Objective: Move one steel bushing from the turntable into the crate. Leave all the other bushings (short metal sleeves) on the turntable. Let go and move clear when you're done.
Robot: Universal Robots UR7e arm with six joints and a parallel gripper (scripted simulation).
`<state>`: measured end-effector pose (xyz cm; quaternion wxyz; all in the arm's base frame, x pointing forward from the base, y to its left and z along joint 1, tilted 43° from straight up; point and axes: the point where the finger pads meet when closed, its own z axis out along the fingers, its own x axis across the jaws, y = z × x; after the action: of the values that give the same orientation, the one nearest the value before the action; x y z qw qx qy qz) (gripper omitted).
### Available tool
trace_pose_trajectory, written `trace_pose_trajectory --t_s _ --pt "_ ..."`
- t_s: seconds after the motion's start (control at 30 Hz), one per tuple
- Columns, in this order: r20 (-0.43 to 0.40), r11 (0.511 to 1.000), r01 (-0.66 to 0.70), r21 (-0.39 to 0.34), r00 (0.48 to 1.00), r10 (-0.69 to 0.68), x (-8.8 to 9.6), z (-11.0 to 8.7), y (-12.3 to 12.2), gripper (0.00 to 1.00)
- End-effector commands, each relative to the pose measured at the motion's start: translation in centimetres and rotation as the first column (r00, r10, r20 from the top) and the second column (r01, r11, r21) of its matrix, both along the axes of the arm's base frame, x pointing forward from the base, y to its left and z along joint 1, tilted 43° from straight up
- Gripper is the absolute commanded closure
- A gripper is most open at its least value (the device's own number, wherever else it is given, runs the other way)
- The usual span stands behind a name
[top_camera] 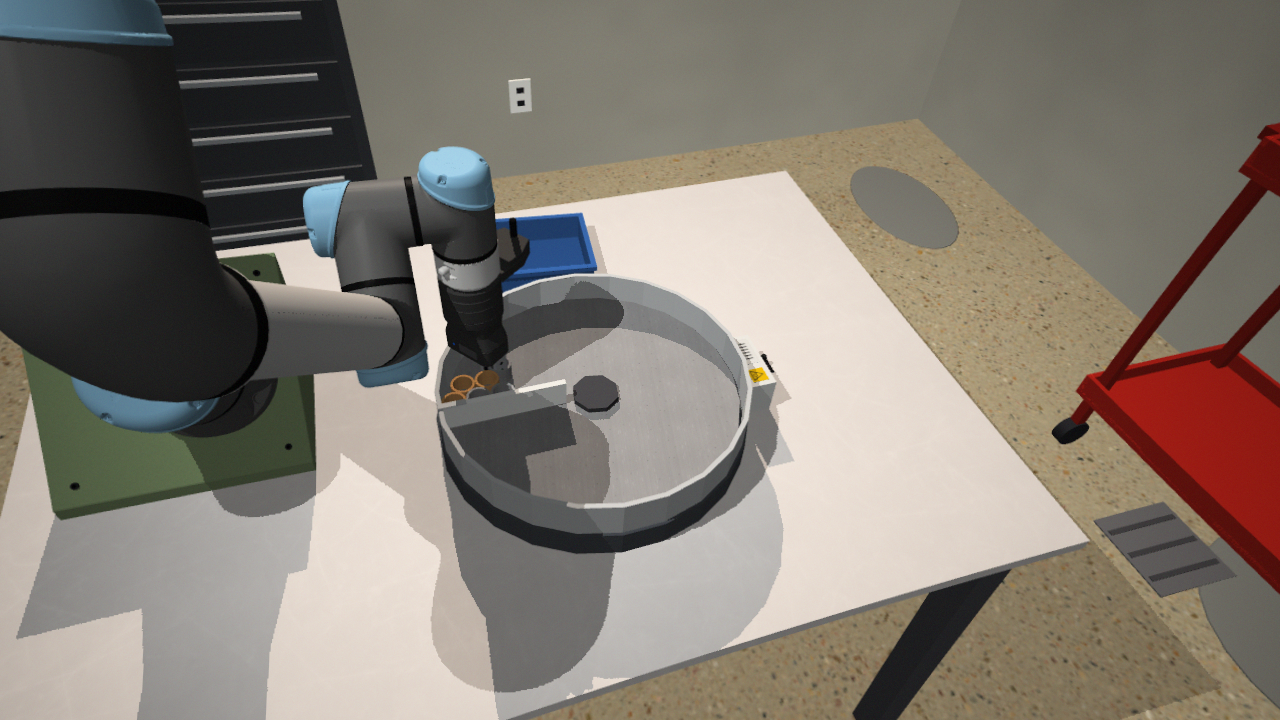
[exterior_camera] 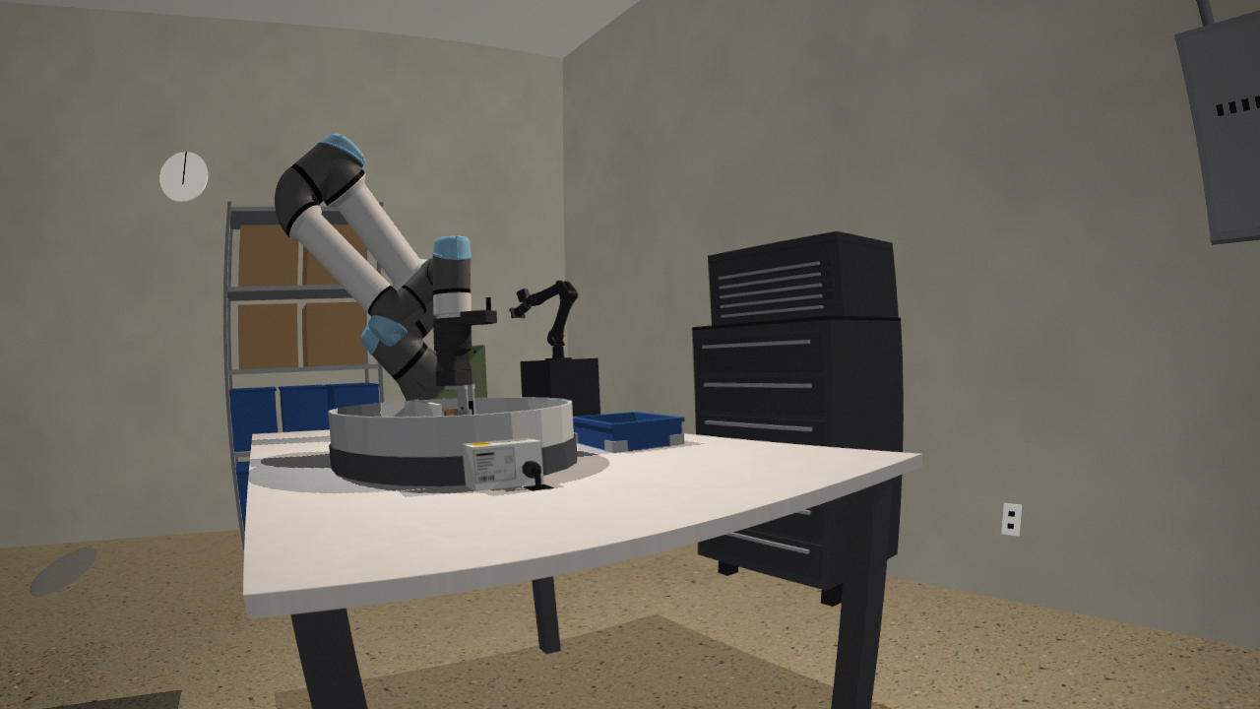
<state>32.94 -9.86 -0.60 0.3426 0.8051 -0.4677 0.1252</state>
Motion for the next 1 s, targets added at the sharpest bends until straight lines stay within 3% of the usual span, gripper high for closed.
trace_pose_trajectory --t_s 0.0,0.47,0.5,0.97 --pt "0.001 1.000 -0.001 0.000 1.000 0.001 0.01 0.01 0.03 0.60" --pt "0.001 1.000 -0.001 0.000 1.000 0.001 0.00 -0.01 0.05 0.60" --pt "0.001 1.000 -0.001 0.000 1.000 0.001 0.00 -0.01 0.05 1.00" --pt "0.001 1.000 -0.001 0.000 1.000 0.001 0.00 -0.01 0.05 1.00"
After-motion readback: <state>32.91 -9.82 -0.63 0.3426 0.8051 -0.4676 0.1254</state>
